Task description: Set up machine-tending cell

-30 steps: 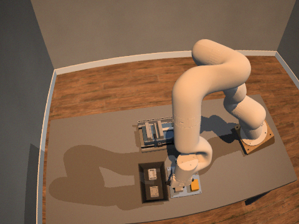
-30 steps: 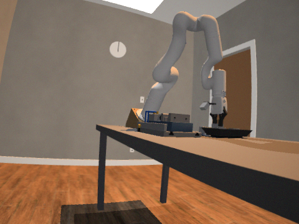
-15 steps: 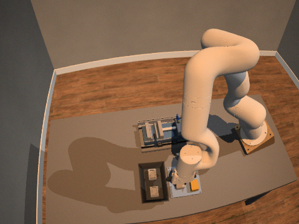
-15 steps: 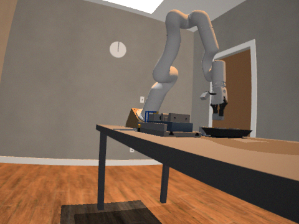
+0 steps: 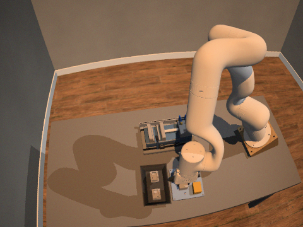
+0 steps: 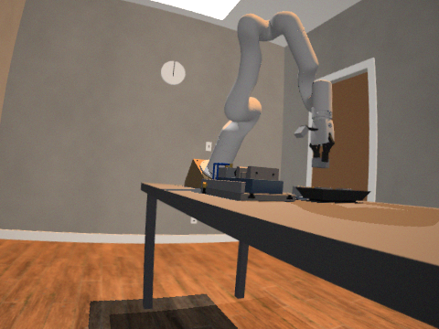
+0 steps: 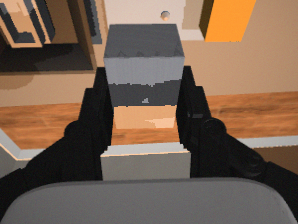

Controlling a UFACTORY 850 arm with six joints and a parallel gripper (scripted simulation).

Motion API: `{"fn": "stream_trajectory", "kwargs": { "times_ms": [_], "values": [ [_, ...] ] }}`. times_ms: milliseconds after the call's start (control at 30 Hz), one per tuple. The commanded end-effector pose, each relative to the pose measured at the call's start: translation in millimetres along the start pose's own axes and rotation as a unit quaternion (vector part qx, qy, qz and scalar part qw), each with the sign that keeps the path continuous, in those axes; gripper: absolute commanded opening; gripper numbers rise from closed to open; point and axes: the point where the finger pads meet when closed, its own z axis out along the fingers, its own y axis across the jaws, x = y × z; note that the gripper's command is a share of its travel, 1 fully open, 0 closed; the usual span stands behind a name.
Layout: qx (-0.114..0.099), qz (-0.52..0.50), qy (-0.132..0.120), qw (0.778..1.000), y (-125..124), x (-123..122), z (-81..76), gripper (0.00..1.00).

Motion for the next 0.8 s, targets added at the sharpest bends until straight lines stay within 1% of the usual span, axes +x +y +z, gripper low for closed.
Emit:
{"fn": "stream_trajectory", "kwargs": {
  "times_ms": [0, 100, 233, 367, 500, 567, 600, 667, 767],
  "values": [
    [0.000, 0.002, -0.001, 1.000, -0.8, 0.1, -1.0, 0.00],
    [0.000, 0.032, -0.001, 0.999, -2.8, 6.9, -1.1, 0.00],
    [0.001, 0.120, -0.001, 0.993, -8.0, 26.6, -1.2, 0.00],
    [0.001, 0.194, -0.001, 0.981, -12.4, 43.4, -1.1, 0.00],
    [0.001, 0.267, -0.001, 0.964, -16.7, 60.3, -0.9, 0.00],
    [0.001, 0.267, -0.001, 0.964, -16.7, 60.3, -0.9, 0.00],
    [0.001, 0.317, -0.001, 0.948, -19.8, 72.0, -0.8, 0.00],
    [0.001, 0.343, -0.001, 0.939, -21.3, 77.9, -0.7, 0.00],
    [0.001, 0.396, -0.001, 0.918, -24.6, 90.5, -0.7, 0.00]
  ]
}}
